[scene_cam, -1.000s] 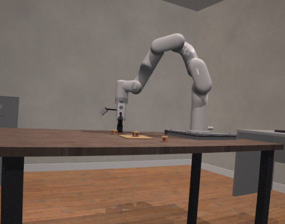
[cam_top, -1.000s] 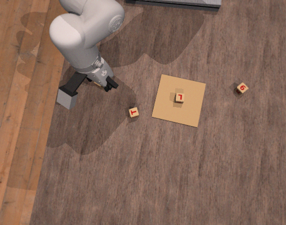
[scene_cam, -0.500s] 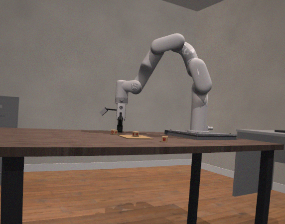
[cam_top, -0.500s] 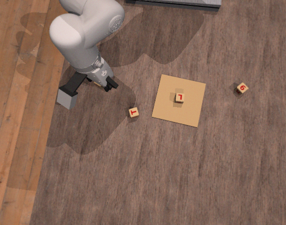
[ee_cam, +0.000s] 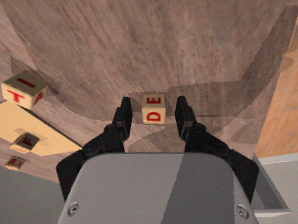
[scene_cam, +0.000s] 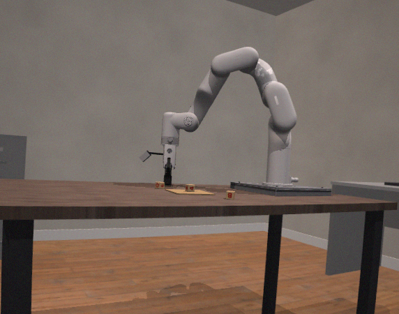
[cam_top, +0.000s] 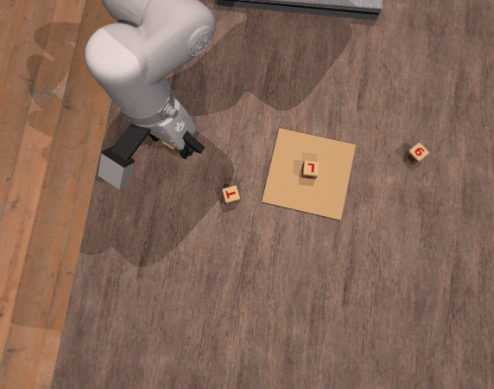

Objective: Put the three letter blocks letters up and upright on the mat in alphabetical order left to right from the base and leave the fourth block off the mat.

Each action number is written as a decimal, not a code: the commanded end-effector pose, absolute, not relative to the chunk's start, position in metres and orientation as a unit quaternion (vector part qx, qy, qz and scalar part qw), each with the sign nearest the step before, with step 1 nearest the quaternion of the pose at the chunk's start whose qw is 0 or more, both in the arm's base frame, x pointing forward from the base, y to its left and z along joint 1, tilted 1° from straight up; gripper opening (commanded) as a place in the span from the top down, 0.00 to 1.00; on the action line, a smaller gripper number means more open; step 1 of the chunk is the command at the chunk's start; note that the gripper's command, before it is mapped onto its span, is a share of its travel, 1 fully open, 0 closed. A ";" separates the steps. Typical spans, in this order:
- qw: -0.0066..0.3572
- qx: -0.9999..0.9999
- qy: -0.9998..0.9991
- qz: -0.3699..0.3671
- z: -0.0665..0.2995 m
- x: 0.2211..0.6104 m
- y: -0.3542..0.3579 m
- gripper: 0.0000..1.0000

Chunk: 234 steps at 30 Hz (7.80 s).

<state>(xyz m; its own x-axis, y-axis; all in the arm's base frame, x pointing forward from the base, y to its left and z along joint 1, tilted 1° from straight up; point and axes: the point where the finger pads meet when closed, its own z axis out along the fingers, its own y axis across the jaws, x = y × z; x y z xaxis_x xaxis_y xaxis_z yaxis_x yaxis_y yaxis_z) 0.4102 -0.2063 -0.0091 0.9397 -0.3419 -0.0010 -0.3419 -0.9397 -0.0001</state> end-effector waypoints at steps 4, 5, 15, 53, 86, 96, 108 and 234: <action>0.000 -0.985 0.174 -0.001 -0.008 0.411 -0.207 0.58; 0.000 -0.985 0.174 -0.001 -0.008 0.411 -0.207 0.58; 0.000 -0.985 0.174 -0.001 -0.008 0.411 -0.207 0.58; 0.000 -0.985 0.174 -0.001 -0.007 0.411 -0.207 0.79; 0.000 -0.985 0.174 -0.001 0.091 0.412 -0.205 0.79; 0.000 -0.969 0.246 -0.001 0.091 0.424 -0.166 0.79; 0.000 -0.932 0.362 0.001 0.091 0.435 -0.101 0.79; -0.005 -0.742 0.670 0.004 -0.006 0.412 0.084 0.79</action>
<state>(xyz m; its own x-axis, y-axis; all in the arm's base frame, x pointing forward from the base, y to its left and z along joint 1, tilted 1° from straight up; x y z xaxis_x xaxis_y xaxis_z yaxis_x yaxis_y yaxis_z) 0.4103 0.0837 -0.0072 0.1023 -0.9948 0.0017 -0.9946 -0.1022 0.0165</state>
